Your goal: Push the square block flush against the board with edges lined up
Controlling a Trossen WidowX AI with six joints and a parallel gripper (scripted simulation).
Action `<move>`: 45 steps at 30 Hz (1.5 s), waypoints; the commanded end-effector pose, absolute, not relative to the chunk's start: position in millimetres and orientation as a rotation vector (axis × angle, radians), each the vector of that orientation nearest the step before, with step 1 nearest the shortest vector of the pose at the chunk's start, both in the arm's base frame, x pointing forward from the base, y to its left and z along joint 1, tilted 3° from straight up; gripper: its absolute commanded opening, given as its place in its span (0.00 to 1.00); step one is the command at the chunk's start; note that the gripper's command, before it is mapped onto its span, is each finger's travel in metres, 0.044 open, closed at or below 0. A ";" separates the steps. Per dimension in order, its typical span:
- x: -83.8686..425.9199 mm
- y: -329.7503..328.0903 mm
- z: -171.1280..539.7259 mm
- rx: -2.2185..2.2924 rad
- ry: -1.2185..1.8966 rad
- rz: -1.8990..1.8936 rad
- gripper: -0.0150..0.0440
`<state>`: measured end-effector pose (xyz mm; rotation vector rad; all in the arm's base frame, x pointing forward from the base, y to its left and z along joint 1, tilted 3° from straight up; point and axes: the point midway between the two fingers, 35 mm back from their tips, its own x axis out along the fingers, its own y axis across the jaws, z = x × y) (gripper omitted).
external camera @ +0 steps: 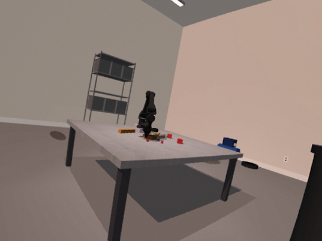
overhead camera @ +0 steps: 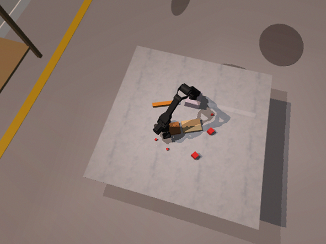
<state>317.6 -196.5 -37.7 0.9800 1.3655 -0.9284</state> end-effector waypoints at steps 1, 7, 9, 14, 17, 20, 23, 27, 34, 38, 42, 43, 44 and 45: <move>318.9 -196.7 -39.6 0.977 1.355 -0.928 0.25; 317.3 -188.7 -39.3 0.978 1.356 -0.927 0.25; 316.6 -185.5 -39.2 0.978 1.356 -0.927 0.25; 314.6 -177.4 -38.9 0.978 1.356 -0.927 0.25; 313.2 -172.5 -38.8 0.979 1.357 -0.927 0.25; 311.8 -167.7 -38.7 0.979 1.357 -0.926 0.25; 310.3 -163.0 -38.6 0.979 1.357 -0.926 0.25; 308.2 -156.7 -38.5 0.980 1.358 -0.926 0.25; 304.2 -145.8 -38.5 0.980 1.359 -0.926 0.25; 304.3 -145.7 -38.5 0.980 1.359 -0.925 0.25; 306.8 -150.7 -38.4 0.980 1.358 -0.926 0.25; 307.6 -152.2 -38.4 0.980 1.358 -0.926 0.25; 308.3 -153.7 -38.4 0.980 1.358 -0.926 0.25; 309.0 -155.2 -38.4 0.980 1.358 -0.926 0.25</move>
